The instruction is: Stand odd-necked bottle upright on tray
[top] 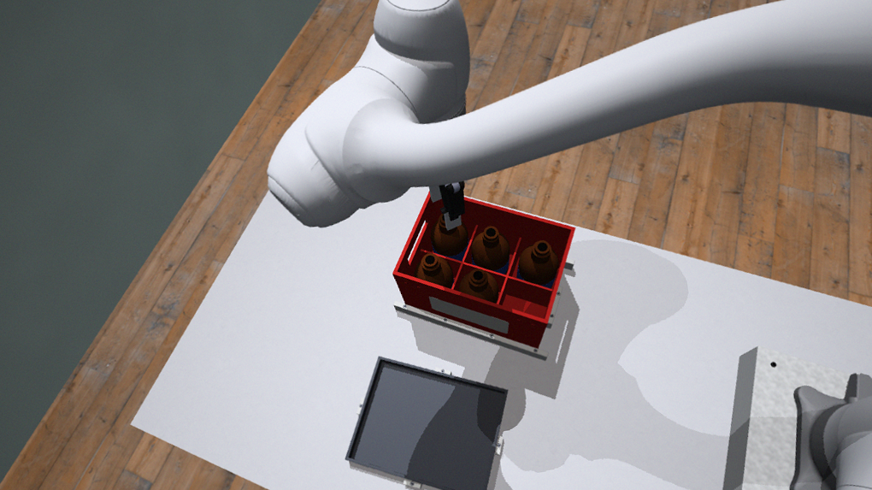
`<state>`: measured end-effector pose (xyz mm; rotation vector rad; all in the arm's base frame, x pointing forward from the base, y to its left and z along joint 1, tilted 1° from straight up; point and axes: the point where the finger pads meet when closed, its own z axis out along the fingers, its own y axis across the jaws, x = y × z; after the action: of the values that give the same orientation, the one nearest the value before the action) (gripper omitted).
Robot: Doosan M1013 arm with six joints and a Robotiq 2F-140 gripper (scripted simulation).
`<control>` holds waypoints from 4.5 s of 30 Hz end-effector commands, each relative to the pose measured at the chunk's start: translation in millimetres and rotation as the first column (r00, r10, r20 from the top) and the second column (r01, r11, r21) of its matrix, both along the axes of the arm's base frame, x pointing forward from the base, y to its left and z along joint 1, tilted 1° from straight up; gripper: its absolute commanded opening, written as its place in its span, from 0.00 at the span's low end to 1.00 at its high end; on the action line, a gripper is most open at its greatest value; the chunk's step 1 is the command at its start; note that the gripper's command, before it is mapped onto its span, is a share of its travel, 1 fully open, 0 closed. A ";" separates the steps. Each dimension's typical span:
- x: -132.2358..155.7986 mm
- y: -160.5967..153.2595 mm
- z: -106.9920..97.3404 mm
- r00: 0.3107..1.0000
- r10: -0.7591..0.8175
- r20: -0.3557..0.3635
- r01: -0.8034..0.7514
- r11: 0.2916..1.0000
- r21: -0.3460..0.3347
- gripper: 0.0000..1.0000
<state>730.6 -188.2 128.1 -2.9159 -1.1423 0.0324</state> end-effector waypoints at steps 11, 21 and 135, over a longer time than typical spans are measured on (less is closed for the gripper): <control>0.0 0.0 0.1 1.000 0.000 0.000 0.000 1.000 0.000 0.38; -0.1 0.0 -1.7 1.000 0.000 0.000 0.000 1.000 0.000 0.38; -1.0 0.1 -41.2 1.000 0.000 0.000 0.000 1.000 0.000 0.00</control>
<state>729.7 -188.1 86.9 -2.9161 -1.1423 0.0320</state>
